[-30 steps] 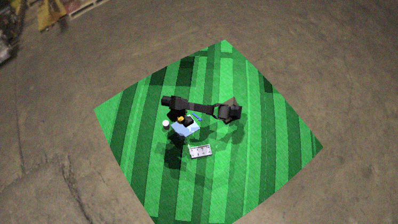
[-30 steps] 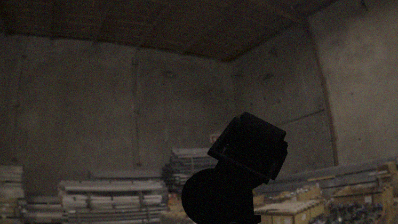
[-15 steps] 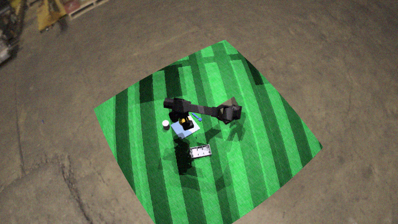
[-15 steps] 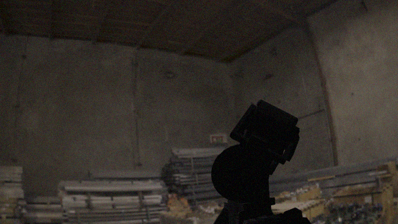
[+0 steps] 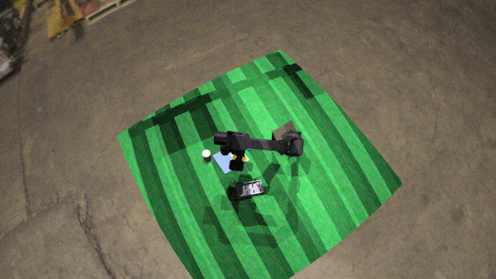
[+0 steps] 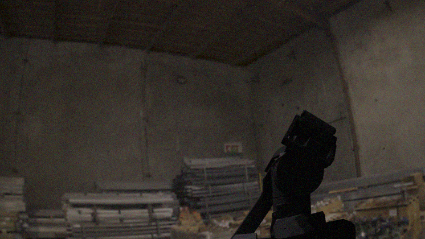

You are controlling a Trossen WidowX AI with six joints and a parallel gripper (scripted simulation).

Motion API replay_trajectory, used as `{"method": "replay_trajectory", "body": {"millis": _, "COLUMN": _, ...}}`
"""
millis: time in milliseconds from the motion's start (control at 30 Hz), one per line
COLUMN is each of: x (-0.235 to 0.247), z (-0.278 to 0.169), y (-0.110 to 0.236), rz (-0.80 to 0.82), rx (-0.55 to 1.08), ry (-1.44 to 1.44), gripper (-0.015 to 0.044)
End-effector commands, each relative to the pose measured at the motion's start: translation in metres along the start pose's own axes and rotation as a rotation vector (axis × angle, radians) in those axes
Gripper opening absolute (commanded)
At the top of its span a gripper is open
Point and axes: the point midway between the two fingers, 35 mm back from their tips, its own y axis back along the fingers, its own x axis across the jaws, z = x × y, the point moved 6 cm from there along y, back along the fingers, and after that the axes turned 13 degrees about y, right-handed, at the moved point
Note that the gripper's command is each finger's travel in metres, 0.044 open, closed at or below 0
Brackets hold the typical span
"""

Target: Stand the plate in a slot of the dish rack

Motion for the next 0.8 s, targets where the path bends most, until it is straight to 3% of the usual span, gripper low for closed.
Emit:
{"method": "replay_trajectory", "body": {"millis": 0, "x": 0.013, "z": -0.016, "y": 0.001, "rz": 0.004, "rx": -0.001, "ry": -0.162, "gripper": 0.0}}
{"method": "replay_trajectory", "body": {"millis": 767, "x": 0.063, "z": -0.096, "y": -0.004, "rz": 0.004, "rx": -0.008, "ry": -0.958, "gripper": 0.0}}
